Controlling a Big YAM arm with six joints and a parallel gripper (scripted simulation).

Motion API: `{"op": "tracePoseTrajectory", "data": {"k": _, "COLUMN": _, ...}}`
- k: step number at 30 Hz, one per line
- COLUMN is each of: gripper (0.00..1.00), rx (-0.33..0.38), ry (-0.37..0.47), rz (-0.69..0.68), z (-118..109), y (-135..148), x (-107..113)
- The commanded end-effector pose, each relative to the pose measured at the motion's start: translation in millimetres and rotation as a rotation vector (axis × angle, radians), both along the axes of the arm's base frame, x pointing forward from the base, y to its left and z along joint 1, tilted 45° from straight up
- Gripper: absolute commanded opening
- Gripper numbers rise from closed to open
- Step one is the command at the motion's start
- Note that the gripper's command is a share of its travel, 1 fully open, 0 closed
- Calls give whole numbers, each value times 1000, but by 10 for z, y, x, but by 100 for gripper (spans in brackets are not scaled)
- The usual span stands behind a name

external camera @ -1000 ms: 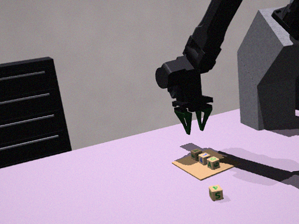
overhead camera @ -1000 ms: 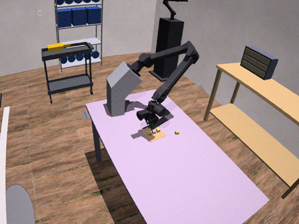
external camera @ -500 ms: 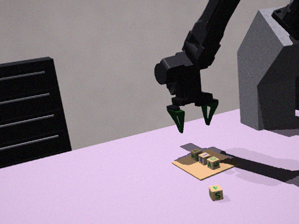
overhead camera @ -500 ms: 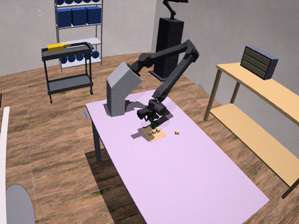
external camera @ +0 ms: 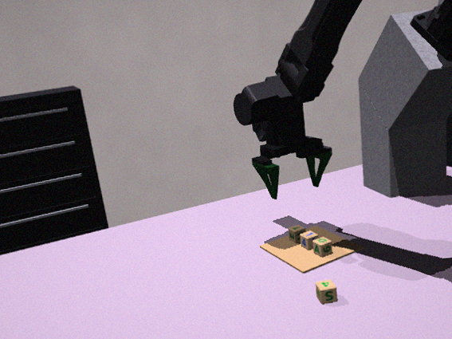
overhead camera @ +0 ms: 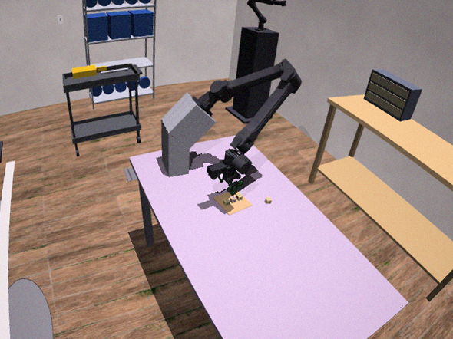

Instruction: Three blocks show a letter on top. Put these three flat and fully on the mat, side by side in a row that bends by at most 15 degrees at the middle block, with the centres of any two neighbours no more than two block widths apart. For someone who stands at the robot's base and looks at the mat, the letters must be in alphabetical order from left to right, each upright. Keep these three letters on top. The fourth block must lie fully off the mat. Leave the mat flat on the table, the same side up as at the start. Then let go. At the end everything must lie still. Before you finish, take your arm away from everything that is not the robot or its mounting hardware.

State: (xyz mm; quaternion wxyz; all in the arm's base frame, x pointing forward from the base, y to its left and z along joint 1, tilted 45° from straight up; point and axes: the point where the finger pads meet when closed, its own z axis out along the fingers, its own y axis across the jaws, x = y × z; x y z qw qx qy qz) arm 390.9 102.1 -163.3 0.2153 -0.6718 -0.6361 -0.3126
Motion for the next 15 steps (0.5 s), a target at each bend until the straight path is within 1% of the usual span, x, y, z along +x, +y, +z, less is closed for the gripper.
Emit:
{"op": "tracePoseTrajectory", "data": {"k": 1, "gripper": 100, "rx": -4, "ry": -21, "rz": -19, "z": 179, "y": -192, "x": 45}}
{"op": "tracePoseTrajectory", "data": {"k": 5, "gripper": 100, "rx": -4, "ry": -29, "rz": -19, "z": 336, "y": -338, "x": 50}}
{"op": "tracePoseTrajectory", "data": {"k": 7, "gripper": 100, "rx": -4, "ry": -29, "rz": -19, "z": 336, "y": -338, "x": 50}}
{"op": "tracePoseTrajectory", "data": {"k": 8, "gripper": 100, "rx": -6, "ry": -36, "rz": -19, "z": 385, "y": -384, "x": 76}}
{"op": "tracePoseTrajectory", "data": {"k": 11, "gripper": 100, "rx": -5, "ry": -26, "rz": -19, "z": 493, "y": -494, "x": -11}}
{"op": "tracePoseTrajectory", "data": {"k": 15, "gripper": 100, "rx": -8, "ry": -37, "rz": -19, "z": 646, "y": -639, "x": 18}}
